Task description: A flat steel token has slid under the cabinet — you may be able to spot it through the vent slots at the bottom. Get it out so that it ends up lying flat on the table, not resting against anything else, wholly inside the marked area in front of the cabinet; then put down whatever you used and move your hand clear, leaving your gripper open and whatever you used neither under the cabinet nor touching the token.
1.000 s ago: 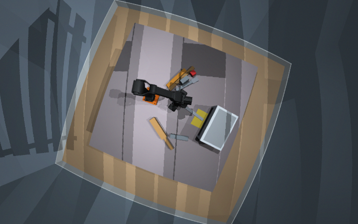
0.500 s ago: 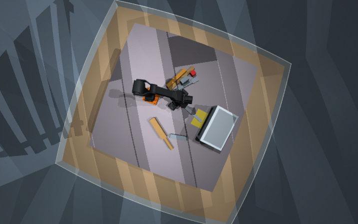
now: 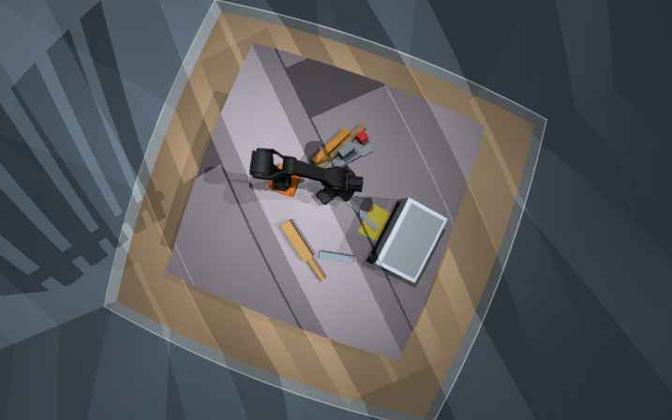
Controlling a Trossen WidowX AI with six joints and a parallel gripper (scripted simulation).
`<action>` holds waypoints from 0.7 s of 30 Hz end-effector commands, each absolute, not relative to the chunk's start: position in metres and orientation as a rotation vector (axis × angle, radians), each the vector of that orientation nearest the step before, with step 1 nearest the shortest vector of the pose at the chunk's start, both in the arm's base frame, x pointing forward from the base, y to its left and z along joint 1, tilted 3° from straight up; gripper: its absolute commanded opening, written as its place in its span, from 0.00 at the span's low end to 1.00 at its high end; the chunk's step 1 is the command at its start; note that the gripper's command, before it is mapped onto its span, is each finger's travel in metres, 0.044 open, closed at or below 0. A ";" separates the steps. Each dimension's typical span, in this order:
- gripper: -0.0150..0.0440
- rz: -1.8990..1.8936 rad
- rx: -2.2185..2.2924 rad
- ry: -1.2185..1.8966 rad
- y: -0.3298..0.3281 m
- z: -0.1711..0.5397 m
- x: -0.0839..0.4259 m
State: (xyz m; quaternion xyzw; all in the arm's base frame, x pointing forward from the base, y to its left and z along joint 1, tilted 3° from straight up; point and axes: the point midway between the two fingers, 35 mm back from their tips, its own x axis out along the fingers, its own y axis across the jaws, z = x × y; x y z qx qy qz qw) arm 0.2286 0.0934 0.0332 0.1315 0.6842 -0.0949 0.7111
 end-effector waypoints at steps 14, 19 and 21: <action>0.25 -0.227 0.313 1.516 0.112 0.036 0.231; 0.25 -0.230 0.316 1.516 0.118 0.036 0.231; 0.25 -0.230 0.317 1.516 0.120 0.037 0.231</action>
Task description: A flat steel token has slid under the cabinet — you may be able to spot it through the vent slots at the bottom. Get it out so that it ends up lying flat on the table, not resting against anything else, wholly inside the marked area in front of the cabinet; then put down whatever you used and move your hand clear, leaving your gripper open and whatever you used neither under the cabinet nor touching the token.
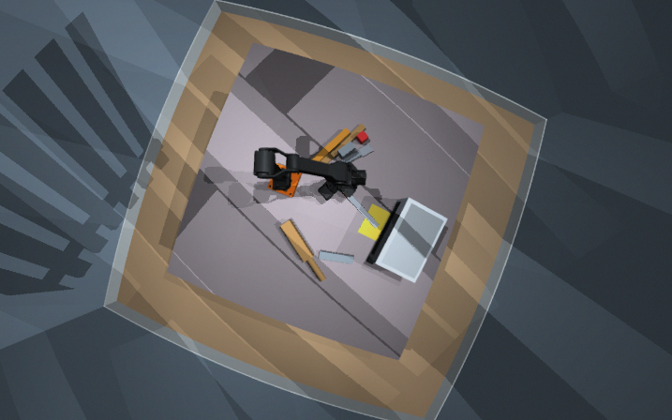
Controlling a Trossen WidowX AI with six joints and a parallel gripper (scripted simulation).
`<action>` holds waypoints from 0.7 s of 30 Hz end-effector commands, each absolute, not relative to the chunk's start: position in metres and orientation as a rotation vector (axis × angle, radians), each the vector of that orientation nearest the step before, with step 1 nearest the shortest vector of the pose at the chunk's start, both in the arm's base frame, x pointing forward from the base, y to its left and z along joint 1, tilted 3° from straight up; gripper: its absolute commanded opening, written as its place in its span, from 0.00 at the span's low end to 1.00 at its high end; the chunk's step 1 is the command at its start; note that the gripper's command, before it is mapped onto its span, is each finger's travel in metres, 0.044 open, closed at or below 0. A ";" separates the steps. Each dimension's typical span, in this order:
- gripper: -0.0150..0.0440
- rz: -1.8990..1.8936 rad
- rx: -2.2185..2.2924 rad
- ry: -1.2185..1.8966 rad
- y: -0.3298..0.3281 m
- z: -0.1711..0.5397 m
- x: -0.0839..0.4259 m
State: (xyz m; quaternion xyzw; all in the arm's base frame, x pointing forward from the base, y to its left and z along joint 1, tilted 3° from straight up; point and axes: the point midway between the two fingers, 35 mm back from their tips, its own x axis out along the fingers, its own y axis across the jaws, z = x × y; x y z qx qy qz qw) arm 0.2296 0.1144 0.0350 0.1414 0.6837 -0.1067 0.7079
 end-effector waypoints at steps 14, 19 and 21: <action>0.25 -0.234 0.322 1.516 0.136 0.038 0.231; 0.25 -0.234 0.323 1.516 0.141 0.038 0.231; 0.25 -0.234 0.323 1.516 0.143 0.038 0.231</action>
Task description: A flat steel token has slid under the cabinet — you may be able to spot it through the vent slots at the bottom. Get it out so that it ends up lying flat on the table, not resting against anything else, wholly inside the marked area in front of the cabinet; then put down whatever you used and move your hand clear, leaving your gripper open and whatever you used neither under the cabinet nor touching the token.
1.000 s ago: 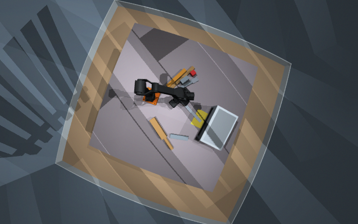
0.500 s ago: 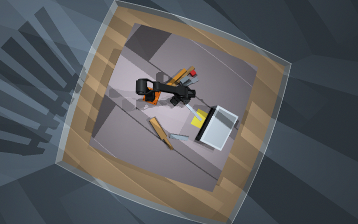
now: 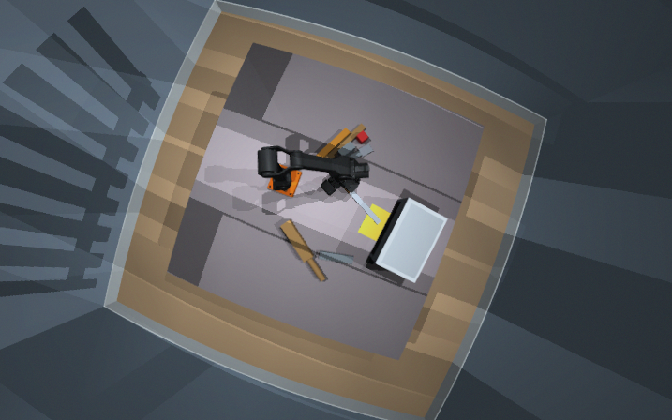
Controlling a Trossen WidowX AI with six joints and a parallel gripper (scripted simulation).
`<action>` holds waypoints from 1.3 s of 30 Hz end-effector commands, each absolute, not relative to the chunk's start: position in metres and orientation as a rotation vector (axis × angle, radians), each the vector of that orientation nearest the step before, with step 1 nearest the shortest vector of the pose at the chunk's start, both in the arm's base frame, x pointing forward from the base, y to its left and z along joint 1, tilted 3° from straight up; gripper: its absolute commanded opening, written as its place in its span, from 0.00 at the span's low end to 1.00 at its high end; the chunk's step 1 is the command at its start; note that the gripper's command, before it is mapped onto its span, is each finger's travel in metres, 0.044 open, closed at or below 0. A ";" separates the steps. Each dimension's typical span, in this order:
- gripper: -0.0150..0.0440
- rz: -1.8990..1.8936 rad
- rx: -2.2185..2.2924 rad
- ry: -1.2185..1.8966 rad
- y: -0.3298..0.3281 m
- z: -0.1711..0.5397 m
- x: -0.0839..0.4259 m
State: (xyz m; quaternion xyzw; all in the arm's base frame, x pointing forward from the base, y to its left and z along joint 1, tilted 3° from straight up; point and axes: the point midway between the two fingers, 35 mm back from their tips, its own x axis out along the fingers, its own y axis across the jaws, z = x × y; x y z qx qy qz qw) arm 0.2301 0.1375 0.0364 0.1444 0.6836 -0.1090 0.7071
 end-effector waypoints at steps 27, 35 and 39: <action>0.25 -0.232 0.325 1.517 0.176 0.040 0.235; 0.25 -0.231 0.325 1.517 0.186 0.041 0.237; 0.25 -0.231 0.325 1.517 0.188 0.041 0.237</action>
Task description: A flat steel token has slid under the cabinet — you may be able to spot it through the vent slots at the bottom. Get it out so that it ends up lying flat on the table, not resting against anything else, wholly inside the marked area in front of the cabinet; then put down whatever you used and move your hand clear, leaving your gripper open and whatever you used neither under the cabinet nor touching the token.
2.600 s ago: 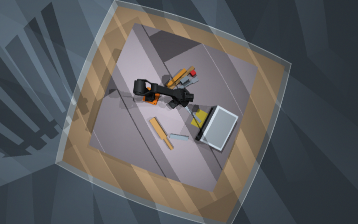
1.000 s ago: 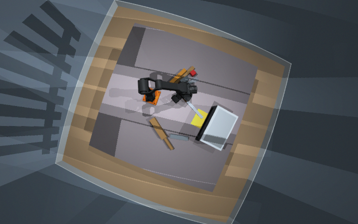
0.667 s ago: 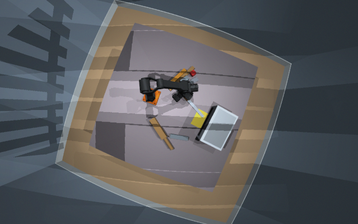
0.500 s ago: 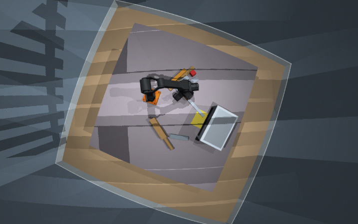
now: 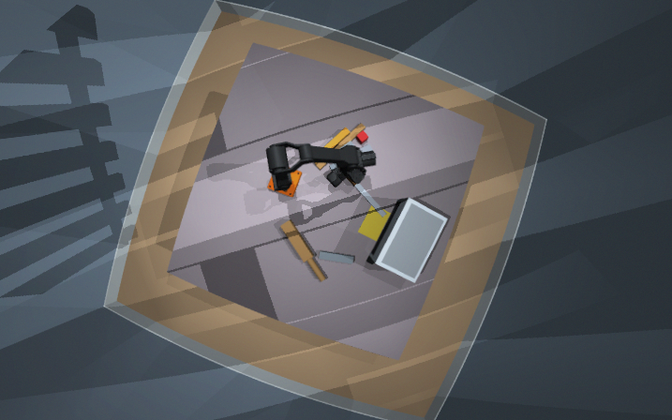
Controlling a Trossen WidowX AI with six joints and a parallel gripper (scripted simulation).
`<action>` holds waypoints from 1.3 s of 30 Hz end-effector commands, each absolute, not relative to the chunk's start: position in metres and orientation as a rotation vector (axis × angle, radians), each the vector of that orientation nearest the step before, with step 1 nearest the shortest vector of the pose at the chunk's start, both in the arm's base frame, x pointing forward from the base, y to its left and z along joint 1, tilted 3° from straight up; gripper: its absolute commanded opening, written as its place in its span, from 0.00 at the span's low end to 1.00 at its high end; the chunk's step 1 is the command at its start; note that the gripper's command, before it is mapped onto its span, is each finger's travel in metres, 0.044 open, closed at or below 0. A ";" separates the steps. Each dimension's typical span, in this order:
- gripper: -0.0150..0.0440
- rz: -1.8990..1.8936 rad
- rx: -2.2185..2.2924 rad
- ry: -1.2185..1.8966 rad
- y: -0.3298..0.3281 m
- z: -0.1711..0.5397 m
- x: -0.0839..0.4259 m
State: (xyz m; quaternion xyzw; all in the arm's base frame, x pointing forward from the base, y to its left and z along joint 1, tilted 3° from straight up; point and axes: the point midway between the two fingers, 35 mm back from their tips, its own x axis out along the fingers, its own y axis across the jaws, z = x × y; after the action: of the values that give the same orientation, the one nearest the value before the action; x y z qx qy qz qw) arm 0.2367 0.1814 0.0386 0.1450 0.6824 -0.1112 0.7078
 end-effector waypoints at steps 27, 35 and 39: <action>0.71 -0.242 0.336 1.515 0.182 0.038 0.237; 0.58 -0.244 0.334 1.512 0.182 0.037 0.238; 0.47 -0.244 0.334 1.512 0.182 0.037 0.238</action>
State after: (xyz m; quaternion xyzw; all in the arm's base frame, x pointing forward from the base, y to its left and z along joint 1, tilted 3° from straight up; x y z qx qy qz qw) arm 0.2374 0.1816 0.0372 0.1503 0.6808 -0.1098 0.7085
